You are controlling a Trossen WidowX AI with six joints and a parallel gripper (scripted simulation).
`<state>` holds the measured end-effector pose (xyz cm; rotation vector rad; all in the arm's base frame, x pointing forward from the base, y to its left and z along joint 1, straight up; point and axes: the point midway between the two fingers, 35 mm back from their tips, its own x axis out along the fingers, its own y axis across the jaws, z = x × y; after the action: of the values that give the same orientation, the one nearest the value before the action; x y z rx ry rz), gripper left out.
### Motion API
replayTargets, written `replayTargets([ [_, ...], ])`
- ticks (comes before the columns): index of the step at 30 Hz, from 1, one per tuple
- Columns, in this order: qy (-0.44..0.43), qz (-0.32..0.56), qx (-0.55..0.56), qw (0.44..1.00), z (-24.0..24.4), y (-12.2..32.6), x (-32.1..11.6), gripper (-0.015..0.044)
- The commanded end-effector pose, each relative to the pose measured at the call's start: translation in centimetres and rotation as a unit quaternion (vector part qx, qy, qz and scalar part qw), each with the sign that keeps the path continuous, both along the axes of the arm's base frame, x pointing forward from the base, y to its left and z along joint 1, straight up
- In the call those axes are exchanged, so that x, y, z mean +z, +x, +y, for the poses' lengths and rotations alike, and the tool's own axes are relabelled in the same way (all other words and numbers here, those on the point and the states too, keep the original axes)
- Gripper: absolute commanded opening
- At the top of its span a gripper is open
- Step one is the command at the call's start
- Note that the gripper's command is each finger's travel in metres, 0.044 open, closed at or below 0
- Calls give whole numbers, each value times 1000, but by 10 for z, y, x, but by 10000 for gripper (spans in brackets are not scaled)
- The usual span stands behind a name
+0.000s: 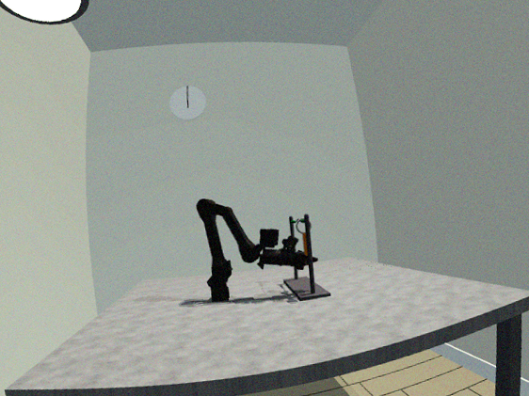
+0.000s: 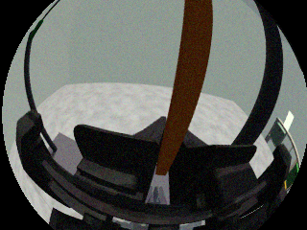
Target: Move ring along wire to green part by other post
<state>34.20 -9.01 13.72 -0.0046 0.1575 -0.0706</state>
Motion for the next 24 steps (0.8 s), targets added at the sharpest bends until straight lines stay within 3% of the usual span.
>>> replayTargets([
  [1, 0, 0, 0, 1000, 0, 0, 0, -102],
  [3, 0, 0, 0, 1000, 0, 0, 0, -150],
  [24, 1, 0, 2, 1000, 3, 0, 18, -150],
])
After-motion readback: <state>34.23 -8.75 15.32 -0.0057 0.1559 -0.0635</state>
